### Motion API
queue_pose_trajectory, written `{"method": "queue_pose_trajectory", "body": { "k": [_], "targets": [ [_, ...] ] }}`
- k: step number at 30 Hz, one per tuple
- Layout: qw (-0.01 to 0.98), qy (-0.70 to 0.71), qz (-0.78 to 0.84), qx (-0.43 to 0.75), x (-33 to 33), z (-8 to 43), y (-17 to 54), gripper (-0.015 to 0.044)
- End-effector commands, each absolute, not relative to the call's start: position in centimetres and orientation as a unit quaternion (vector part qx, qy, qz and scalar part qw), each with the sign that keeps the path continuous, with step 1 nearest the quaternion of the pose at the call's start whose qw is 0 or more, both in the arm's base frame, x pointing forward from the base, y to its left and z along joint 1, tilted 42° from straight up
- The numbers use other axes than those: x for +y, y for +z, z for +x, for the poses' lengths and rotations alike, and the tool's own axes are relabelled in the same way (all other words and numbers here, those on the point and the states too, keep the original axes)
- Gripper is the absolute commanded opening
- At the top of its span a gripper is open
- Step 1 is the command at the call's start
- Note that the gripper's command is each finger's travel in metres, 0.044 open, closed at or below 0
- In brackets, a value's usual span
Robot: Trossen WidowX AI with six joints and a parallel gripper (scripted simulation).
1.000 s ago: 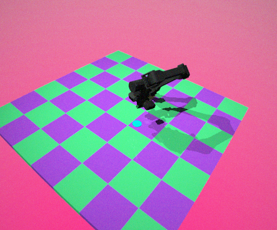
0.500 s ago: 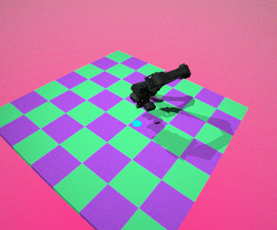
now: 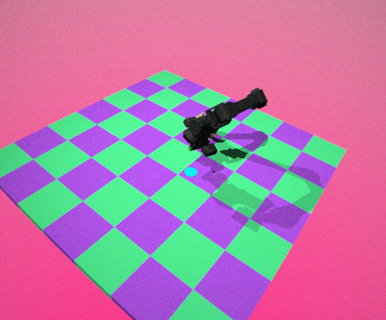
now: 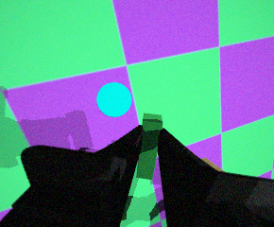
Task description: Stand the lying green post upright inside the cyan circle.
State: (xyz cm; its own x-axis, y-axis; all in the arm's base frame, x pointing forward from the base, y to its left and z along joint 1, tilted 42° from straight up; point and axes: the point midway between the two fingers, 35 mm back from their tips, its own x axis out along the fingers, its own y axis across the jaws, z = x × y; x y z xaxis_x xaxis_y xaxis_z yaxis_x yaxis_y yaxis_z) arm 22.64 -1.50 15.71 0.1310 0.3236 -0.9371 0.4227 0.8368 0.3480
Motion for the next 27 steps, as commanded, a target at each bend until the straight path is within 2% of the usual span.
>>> {"method": "queue_pose_trajectory", "body": {
  "k": [1,27],
  "targets": [
    [0.703,-0.047,0.276,0.654,-1.50,22.43,15.55,0.0022],
    [0.743,-0.095,0.235,0.620,-1.37,22.19,14.97,0.0022]
  ]
}}
